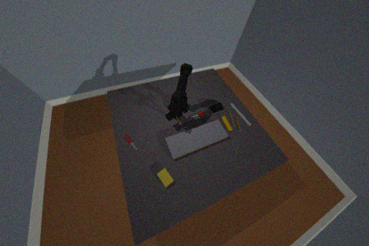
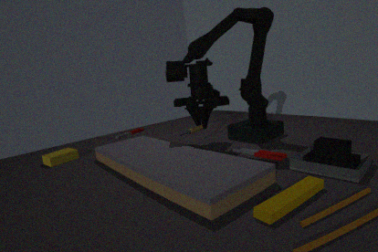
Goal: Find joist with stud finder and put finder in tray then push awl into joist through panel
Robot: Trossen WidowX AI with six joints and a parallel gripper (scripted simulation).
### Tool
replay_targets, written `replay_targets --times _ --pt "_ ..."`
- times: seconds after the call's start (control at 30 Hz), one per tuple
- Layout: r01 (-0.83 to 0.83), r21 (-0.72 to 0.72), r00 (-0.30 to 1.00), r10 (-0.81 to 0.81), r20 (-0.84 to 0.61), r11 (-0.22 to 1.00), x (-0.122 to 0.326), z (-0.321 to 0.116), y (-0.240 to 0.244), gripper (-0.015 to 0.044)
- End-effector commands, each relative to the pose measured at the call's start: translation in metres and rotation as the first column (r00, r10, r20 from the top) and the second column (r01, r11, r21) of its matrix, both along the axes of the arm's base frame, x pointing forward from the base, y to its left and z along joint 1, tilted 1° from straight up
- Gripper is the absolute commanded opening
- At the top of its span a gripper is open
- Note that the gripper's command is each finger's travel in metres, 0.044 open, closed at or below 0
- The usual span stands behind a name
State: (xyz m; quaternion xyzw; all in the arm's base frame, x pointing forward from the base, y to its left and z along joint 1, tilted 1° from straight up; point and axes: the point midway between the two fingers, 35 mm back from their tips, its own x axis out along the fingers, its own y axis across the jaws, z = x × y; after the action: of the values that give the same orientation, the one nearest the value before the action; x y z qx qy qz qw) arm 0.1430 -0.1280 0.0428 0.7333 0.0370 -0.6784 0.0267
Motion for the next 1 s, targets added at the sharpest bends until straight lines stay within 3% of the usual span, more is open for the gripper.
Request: replay_targets --times 0.0,0.27,0.47,0.7,0.97 --pt "-0.002 -0.014 1.0 0.002 0.008 1.0 0.001 0.025 -0.002 0.0" --pt "-0.002 -0.014 1.0 0.002 0.008 1.0 -0.006 0.069 0.004 0.0" --pt "-0.027 -0.029 1.0 0.027 0.009 0.999 -0.005 0.073 0.004 0.0" --pt "-0.3 -0.213 0.953 0.304 -0.014 0.93 0.008 0.071 -0.005 0.0" --pt "-0.591 -0.423 0.792 0.593 -0.142 0.687 0.03 0.076 -0.014 0.0"
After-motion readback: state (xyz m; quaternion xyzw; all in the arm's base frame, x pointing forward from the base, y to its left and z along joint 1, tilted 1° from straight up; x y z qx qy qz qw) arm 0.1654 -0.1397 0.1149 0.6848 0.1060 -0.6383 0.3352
